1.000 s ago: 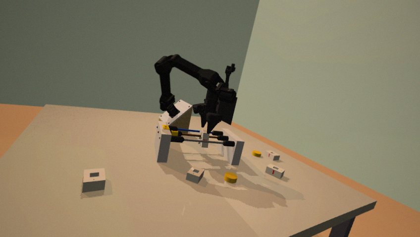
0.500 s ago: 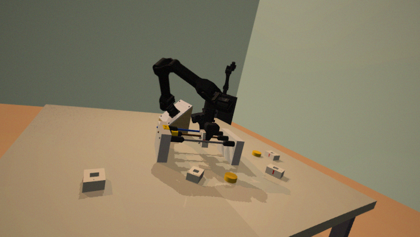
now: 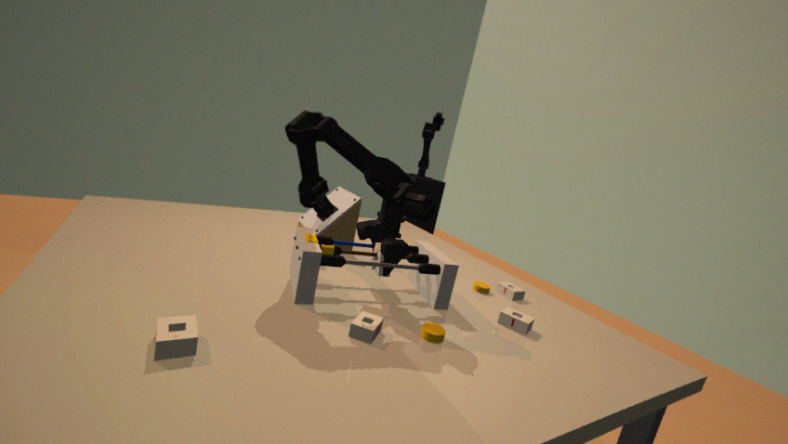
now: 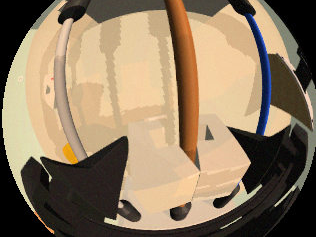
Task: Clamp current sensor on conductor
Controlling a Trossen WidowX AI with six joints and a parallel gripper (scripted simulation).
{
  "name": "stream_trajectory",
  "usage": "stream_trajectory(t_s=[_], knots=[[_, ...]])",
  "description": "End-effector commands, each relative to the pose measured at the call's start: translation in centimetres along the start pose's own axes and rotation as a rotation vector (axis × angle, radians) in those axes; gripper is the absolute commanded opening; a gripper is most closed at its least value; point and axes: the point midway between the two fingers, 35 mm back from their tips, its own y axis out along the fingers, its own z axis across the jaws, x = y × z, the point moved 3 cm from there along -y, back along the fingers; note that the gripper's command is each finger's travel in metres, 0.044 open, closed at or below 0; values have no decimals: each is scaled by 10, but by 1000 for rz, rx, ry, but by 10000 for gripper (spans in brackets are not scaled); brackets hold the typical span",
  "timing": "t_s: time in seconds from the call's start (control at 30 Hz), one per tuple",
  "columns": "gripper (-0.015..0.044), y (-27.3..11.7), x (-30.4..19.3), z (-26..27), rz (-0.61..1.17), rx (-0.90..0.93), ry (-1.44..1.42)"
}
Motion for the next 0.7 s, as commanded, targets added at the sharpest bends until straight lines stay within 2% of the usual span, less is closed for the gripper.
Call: stream_trajectory(t_s=[0.0, 0.67], knots=[[427, -1, 0, 0, 1, 1, 0], [293, -1, 0, 0, 1, 1, 0]])
